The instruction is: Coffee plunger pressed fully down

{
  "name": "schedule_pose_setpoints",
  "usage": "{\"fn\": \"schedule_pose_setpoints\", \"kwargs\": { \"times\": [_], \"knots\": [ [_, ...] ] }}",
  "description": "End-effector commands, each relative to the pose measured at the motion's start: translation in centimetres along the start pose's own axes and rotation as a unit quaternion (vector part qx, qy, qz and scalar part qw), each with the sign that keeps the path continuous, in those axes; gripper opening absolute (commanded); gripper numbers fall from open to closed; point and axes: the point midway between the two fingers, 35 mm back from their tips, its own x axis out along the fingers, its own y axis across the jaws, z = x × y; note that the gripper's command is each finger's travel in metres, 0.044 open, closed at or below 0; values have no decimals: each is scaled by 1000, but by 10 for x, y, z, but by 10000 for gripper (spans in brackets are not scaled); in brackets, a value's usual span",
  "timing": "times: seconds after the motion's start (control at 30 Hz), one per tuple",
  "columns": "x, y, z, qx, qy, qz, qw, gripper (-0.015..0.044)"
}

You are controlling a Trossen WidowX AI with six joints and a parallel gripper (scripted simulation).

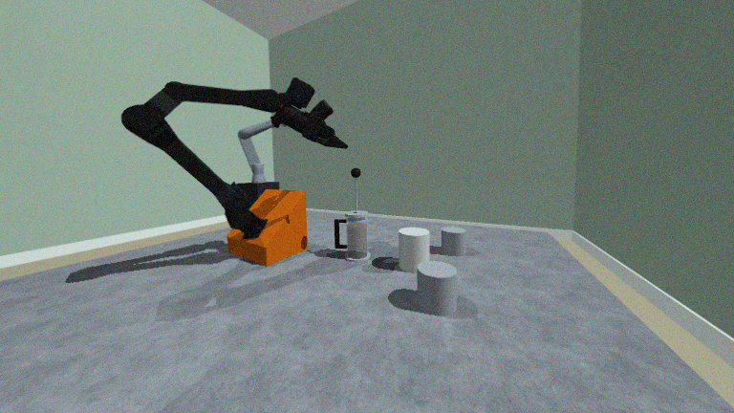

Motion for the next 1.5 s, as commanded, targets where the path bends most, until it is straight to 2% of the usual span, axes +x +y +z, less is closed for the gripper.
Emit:
{"fn": "schedule_pose_setpoints", "kwargs": {
  "times": [0.0, 0.17, 1.23, 1.47],
  "knots": [
    [15, 2, -21, -5, 7, -18, 1000, 440],
    [29, 3, -50, -5, 6, -15, 1000, 440],
    [68, 2, -49, -5, 5, -15, 1000, 440],
    [68, 2, -49, -5, 5, -15, 1000, 256]
  ]
}}
